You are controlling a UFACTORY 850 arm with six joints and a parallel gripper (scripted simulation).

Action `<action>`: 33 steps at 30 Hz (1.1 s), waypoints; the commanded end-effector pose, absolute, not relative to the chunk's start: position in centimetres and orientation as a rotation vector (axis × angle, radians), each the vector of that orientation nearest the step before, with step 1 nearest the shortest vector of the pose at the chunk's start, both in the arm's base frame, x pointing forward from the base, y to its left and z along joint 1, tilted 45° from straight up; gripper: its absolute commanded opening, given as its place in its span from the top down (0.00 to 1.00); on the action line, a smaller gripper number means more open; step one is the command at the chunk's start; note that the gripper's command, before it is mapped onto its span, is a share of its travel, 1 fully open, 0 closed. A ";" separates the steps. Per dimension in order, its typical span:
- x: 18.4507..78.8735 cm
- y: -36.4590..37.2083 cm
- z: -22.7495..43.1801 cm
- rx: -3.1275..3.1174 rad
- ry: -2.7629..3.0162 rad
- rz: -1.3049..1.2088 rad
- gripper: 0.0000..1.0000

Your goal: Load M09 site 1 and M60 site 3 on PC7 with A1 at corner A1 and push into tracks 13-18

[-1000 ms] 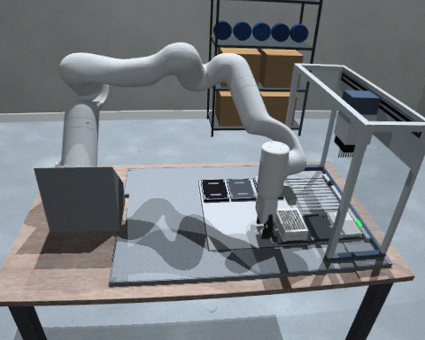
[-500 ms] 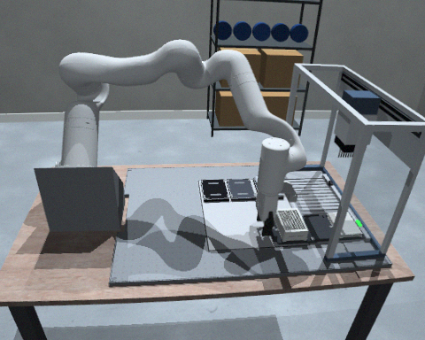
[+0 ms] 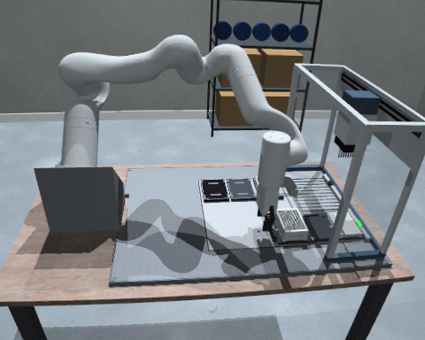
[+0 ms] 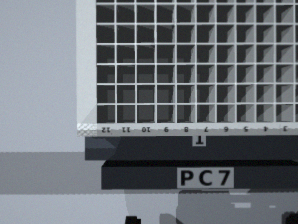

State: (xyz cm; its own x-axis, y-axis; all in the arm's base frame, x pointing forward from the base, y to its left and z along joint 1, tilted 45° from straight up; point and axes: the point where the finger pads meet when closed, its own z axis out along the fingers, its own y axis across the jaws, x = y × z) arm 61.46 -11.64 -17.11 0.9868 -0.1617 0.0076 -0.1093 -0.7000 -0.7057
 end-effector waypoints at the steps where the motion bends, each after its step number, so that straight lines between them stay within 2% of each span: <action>1: 61.5 -12.0 -16.8 -2.353 0.188 -0.091 0.18; 33: 60.9 -15.5 -13.2 -2.353 0.188 -0.091 0.18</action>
State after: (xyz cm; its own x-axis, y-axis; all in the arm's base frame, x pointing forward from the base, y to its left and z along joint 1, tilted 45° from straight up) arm 60.88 -15.00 -13.68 0.9868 -0.1618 0.0077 -0.1093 -0.7000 -0.7057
